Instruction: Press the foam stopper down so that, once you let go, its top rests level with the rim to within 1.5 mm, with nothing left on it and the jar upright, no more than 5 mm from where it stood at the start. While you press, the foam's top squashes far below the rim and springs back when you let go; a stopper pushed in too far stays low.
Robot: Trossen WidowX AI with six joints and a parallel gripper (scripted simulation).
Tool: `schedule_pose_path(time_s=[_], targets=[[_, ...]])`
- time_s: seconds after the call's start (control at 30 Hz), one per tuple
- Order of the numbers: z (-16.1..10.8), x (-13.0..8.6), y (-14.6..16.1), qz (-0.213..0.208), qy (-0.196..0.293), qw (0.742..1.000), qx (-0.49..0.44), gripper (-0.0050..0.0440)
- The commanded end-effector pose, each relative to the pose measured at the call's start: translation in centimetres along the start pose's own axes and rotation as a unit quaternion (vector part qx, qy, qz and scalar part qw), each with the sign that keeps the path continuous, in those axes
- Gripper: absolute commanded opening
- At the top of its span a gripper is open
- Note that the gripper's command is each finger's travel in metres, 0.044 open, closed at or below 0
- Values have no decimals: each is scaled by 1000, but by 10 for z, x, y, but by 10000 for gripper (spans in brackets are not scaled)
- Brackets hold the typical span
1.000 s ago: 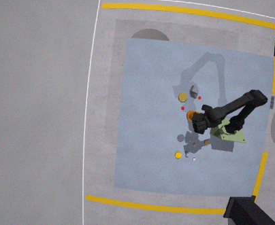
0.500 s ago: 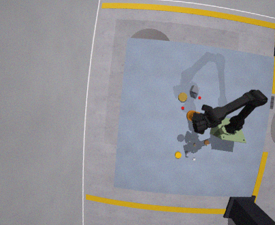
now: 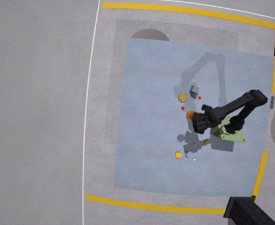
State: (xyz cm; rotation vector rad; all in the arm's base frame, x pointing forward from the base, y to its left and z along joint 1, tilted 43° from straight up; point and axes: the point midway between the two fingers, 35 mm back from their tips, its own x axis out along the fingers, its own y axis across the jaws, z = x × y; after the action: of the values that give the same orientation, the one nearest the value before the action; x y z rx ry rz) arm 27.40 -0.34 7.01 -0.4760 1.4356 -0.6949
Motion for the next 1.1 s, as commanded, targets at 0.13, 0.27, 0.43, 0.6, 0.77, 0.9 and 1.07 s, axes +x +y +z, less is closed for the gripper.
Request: schedule_pose_path(time_s=[0.13,0.27,0.43,0.6,0.77,0.9,1.07], targets=[[-2,3,-1,-2,4,1000,-2,0],[-2,4,-1,-1,4,1000,-2,0],[-2,4,-1,-1,4,1000,-2,0],[-2,5,-1,-1,4,1000,-2,0],[-2,5,-1,-1,4,1000,-2,0],[-2,5,-1,-1,4,1000,-2,0],[-2,6,-1,-1,4,1000,-2,0]])
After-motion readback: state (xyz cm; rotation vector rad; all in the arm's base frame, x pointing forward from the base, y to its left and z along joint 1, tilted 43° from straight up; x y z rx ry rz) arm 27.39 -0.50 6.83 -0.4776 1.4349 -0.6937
